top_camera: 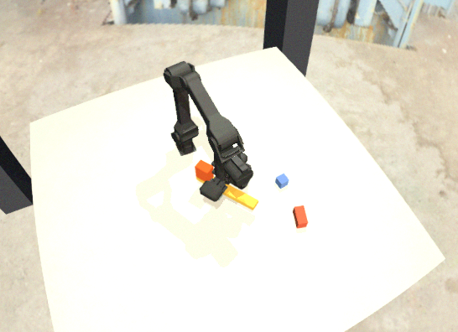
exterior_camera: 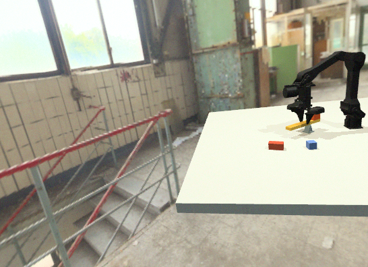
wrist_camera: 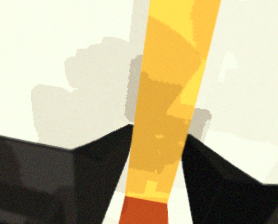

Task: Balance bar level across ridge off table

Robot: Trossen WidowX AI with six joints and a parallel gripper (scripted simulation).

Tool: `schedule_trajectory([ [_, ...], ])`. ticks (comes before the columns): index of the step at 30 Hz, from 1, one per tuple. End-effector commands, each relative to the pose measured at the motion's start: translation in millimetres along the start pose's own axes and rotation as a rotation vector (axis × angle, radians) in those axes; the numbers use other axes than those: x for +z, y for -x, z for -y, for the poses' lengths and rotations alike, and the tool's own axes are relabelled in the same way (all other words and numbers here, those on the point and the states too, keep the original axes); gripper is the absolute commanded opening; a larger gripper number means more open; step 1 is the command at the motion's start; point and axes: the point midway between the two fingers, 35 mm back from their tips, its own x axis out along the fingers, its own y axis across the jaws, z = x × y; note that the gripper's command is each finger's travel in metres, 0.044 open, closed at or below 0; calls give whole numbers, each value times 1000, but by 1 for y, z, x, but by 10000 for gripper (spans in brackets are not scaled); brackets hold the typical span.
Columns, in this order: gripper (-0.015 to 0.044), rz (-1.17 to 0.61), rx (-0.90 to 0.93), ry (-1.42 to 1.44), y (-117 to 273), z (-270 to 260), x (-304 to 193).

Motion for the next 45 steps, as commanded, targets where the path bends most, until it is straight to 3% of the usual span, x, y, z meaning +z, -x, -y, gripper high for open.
schedule_trajectory([
  [1, 167, 0, 0, 0, 0, 0, 0],
  [43, 185, 0, 0, 0, 0, 0, 0],
  [45, 238, 0, 0, 0, 0, 0, 0],
])
